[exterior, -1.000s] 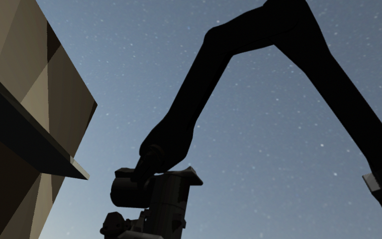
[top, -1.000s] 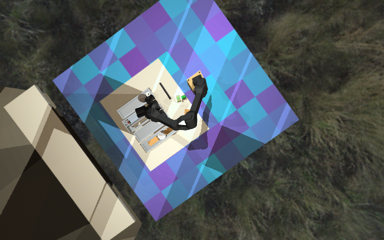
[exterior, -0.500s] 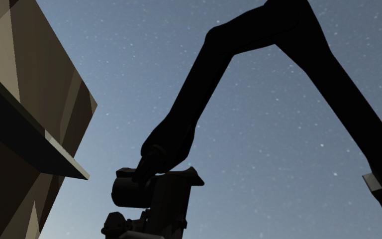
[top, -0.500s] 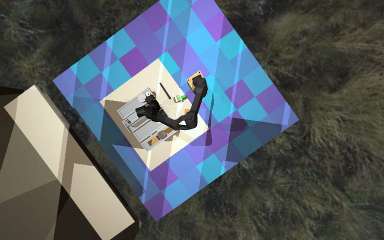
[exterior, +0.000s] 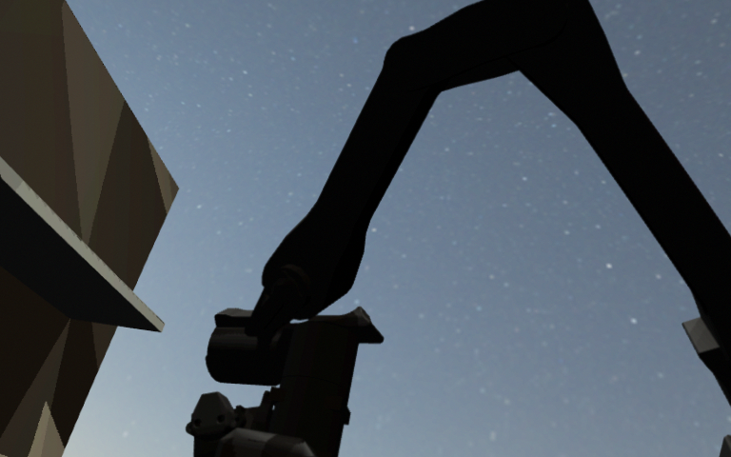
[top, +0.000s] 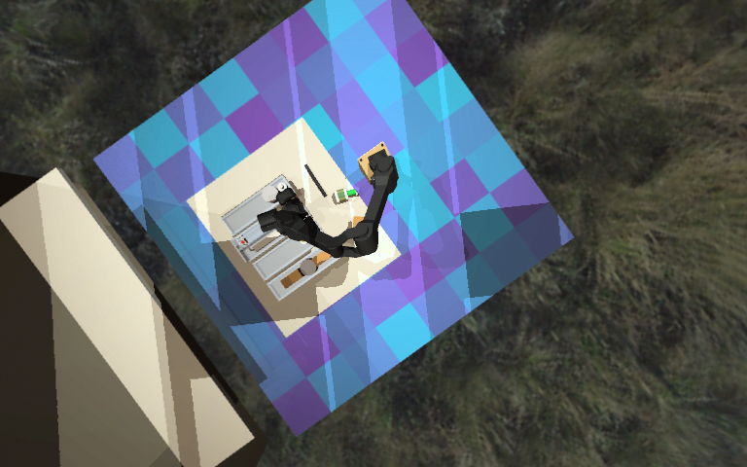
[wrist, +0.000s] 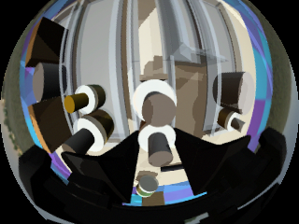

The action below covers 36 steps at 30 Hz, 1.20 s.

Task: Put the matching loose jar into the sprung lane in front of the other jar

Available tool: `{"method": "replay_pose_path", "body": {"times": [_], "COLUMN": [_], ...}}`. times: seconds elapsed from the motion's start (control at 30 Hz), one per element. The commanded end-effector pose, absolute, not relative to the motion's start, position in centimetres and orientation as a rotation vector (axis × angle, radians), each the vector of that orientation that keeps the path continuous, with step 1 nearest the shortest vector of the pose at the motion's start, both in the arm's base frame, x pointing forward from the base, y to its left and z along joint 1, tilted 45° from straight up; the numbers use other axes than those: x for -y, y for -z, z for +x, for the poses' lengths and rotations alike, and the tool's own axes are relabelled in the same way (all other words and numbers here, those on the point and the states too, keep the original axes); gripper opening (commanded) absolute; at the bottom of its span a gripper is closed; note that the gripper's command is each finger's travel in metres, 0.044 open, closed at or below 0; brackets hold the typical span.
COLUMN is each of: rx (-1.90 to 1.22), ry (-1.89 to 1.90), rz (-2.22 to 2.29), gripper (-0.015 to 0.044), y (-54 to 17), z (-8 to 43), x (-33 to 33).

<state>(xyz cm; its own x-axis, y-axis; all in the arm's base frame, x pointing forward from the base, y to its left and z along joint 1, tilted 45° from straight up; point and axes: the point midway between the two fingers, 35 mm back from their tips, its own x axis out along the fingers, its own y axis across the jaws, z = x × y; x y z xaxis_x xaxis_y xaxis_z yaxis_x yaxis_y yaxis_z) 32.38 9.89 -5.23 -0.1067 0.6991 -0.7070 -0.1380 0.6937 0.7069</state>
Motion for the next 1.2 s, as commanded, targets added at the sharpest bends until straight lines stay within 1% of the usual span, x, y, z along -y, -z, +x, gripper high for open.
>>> {"method": "replay_pose_path", "body": {"times": [0.0, 0.23, 0.77, 1.17], "rx": [-1.521, -1.521, -1.521, -1.524], "ry": [-0.76, -0.76, -0.759, -0.757], "rz": [0.479, 0.479, 0.478, 0.478], "gripper": [0.0105, 0.0284, 0.0284, 0.0284], "y": [5.2, 5.2, 3.9, 4.0], "z": [32.4, 32.4, 32.4, 28.9], "x": [-9.9, -9.9, -8.4, -7.6]}}
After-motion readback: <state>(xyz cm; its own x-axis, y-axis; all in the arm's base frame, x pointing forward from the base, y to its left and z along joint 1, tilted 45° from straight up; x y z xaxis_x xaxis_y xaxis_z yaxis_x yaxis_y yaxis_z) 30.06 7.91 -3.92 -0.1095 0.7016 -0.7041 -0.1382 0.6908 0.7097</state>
